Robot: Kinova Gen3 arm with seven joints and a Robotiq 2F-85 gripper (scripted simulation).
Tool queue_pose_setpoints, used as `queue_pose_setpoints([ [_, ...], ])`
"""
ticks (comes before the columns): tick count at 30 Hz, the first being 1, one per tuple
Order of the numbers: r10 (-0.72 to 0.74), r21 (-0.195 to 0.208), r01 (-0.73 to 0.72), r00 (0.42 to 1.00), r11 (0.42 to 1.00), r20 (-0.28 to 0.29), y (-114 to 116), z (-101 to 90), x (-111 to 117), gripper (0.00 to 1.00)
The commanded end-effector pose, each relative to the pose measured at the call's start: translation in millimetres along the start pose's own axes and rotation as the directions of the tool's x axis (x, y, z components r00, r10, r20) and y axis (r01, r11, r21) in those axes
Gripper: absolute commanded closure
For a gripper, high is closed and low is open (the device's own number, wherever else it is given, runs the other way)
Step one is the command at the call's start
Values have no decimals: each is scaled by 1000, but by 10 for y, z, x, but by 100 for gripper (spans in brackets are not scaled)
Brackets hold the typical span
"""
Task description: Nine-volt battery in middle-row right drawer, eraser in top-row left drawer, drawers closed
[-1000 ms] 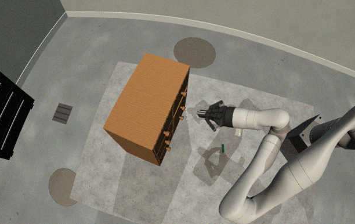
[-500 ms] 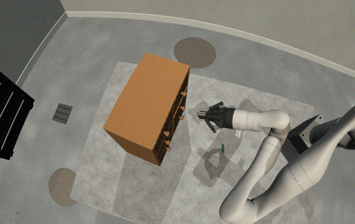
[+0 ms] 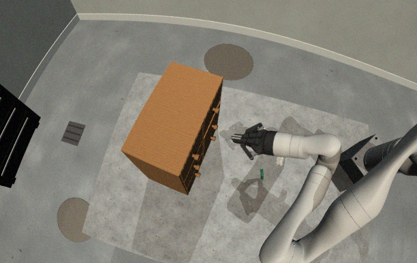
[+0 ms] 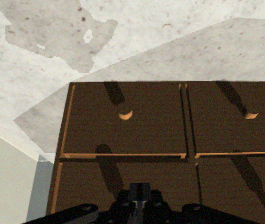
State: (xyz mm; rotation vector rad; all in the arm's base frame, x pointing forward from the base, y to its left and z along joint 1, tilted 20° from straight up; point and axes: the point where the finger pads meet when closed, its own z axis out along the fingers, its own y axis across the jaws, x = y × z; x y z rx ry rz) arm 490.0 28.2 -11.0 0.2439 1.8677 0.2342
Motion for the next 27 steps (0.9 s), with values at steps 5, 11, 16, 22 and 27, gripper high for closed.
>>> queue_pose_setpoints([
  [5,3,-9,-3,1000,1000,2,113,-11,-11,100],
  [11,3,-9,-3,1000,1000,2,207,-33,-8,100],
  [16,3,-9,-3,1000,1000,2,269,-47,-6,100],
  [22,3,-9,-3,1000,1000,2,336,-63,-4,100],
  [27,3,-9,-3,1000,1000,2,429,-85,-1,100],
])
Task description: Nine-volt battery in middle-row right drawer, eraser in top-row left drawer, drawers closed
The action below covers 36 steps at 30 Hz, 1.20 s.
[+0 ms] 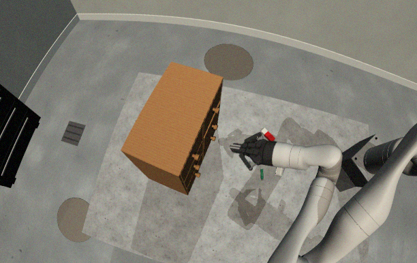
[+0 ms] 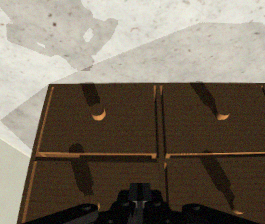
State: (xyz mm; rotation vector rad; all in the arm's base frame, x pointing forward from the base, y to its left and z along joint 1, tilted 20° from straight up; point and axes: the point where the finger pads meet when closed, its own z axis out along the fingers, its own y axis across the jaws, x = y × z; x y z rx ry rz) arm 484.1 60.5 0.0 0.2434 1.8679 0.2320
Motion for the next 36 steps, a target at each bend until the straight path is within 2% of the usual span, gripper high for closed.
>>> queue_pose_setpoints([
  [1,4,-10,-4,1000,1000,2,92,-8,-11,100],
  [36,4,-10,-4,1000,1000,2,527,-109,2,100],
])
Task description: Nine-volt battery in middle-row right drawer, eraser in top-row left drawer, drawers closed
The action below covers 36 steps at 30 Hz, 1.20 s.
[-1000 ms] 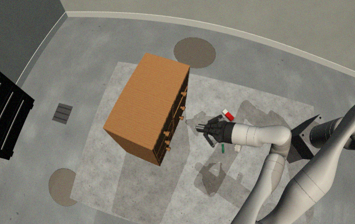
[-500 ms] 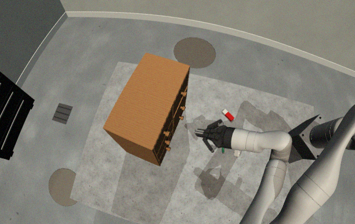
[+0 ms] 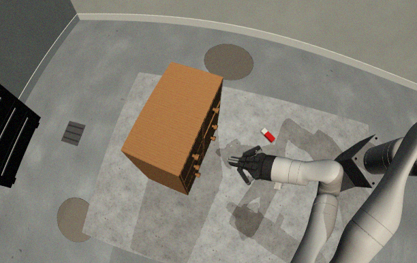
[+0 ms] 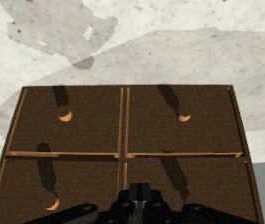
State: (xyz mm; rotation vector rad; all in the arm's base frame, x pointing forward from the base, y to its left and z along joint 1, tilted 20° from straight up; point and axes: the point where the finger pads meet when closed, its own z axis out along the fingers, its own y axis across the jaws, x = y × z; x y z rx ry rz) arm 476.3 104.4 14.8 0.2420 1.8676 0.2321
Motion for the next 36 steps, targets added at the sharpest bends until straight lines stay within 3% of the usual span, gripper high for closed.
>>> queue_pose_setpoints([
  [1,5,-10,-5,1000,1000,2,93,-12,-10,100],
  [36,5,-10,-5,1000,1000,1,545,-117,2,100],
])
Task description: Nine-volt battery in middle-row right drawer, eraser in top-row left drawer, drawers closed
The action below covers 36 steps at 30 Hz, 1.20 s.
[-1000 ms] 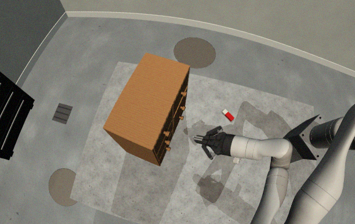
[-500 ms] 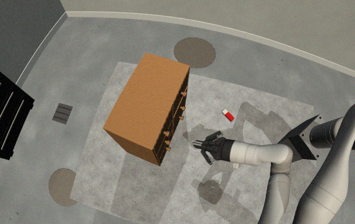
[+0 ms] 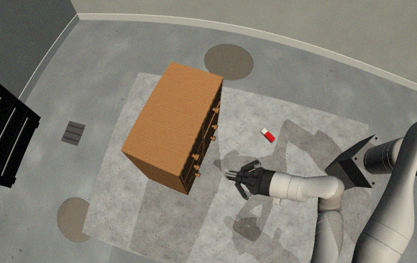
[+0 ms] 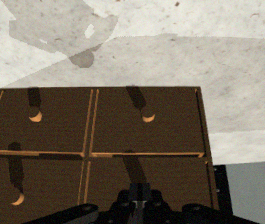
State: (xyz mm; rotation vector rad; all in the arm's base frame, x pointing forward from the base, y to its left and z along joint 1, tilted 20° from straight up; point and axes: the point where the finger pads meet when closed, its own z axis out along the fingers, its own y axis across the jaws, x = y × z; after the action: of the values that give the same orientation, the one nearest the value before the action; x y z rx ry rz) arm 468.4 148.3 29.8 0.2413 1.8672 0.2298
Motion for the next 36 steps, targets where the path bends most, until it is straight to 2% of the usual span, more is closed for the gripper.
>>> queue_pose_setpoints([
  [1,7,-11,-7,1000,1000,1,86,-14,-9,100],
  [36,7,-11,-7,1000,1000,1,528,-117,3,100],
])
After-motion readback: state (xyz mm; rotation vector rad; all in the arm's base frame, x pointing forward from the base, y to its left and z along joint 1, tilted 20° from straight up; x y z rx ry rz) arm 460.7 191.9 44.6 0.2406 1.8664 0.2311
